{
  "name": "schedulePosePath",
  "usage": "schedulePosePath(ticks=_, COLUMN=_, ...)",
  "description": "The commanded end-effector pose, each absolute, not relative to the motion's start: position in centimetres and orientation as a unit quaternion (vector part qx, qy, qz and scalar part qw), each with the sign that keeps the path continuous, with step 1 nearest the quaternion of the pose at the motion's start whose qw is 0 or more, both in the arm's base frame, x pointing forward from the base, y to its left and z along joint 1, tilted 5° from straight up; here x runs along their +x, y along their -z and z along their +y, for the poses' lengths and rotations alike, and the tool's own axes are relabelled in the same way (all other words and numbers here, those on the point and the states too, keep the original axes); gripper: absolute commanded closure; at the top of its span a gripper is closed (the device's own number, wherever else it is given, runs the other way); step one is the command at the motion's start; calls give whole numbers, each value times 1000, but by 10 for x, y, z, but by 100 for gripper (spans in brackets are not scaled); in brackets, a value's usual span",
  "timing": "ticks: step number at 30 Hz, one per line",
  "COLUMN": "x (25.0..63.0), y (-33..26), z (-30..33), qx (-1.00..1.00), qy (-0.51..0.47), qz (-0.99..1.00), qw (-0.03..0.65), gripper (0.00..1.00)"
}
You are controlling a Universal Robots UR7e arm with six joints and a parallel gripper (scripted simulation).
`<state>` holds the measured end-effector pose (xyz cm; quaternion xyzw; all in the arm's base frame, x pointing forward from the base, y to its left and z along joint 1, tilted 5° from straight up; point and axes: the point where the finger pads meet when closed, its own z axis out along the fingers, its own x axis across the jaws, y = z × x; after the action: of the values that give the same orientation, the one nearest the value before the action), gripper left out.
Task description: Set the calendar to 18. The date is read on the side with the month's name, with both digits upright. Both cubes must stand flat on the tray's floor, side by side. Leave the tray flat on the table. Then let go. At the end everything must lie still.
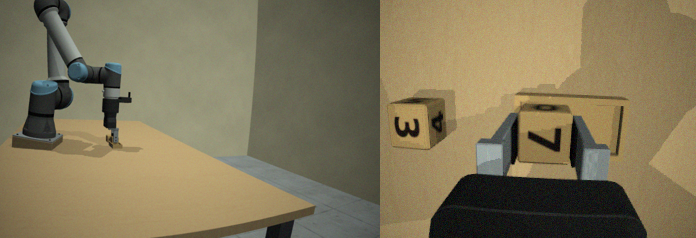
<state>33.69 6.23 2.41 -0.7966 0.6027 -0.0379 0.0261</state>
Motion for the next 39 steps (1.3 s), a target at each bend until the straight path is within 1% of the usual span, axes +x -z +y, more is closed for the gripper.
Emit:
schedulePosePath(ticks=1, x=337, y=-24, z=62, qx=-797, qy=38, qz=603, qw=26, gripper=40)
schedulePosePath(ticks=17, x=336, y=-33, z=62, qx=-797, qy=38, qz=603, qw=26, gripper=40)
schedulePosePath(ticks=39, x=329, y=-114, z=63, qx=-797, qy=38, qz=603, qw=26, gripper=40)
